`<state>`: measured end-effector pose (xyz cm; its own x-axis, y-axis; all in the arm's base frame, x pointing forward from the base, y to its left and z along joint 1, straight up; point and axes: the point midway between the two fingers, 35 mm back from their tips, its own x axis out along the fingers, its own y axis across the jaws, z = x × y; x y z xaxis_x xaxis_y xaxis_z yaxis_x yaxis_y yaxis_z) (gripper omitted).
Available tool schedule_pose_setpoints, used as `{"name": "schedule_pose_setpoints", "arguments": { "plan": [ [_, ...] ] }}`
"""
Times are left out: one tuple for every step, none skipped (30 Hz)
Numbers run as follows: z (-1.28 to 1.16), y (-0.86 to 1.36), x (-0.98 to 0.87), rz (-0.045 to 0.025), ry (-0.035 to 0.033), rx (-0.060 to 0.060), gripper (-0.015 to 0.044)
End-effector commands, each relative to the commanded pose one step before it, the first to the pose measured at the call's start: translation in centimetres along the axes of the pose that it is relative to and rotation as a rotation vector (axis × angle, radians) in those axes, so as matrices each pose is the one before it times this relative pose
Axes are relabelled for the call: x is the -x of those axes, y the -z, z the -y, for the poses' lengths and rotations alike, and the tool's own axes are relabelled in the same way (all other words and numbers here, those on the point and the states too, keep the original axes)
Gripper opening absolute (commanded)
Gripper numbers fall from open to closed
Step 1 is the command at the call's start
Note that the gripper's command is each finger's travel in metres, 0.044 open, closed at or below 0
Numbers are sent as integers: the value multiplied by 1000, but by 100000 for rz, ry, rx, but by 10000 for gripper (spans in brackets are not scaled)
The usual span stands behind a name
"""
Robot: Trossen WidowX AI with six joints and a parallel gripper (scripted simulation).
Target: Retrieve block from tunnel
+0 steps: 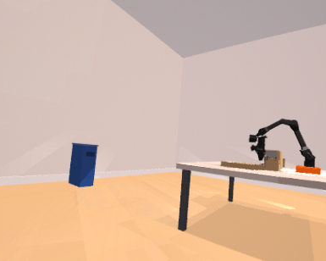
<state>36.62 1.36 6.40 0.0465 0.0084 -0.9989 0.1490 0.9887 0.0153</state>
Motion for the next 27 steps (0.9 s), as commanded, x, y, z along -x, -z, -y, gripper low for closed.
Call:
{"name": "schedule_pose_setpoints", "arguments": {
  "plan": [
    [70,246,-836,-541,387,610,440],
    [4,22,-162,-2,0,0,440],
    [4,23,-162,-3,0,0,440],
    [4,24,-162,-3,0,0,440],
    [4,25,-161,-3,0,0,440],
    [5,26,-161,-3,0,0,440],
    [5,27,-161,-3,0,0,440],
    [5,28,-161,-3,0,0,440],
    [5,28,-160,-3,0,0,440],
    [5,29,-160,-3,1,0,440],
    [5,30,-160,-3,1,0,440],
    [6,31,-159,-3,1,0,440],
    [6,32,-159,-3,1,0,440],
    [6,33,-159,-4,1,0,440],
    [6,34,-158,-4,1,0,440],
    [6,35,-158,-4,1,0,440],
    [6,36,-158,-4,1,0,440],
    [7,37,-157,-4,1,0,440],
    [7,38,-157,-4,1,0,440],
    [7,39,-157,-4,1,0,440],
    [7,40,-156,-4,1,0,440],
    [7,40,-156,-4,1,0,440],
    [7,41,-156,-4,1,0,440],
    [8,42,-156,-4,1,0,440],
    [8,43,-155,-5,1,0,440],
    [8,44,-155,-5,1,0,440],
    [8,45,-155,-5,1,0,440]
  ]
}}
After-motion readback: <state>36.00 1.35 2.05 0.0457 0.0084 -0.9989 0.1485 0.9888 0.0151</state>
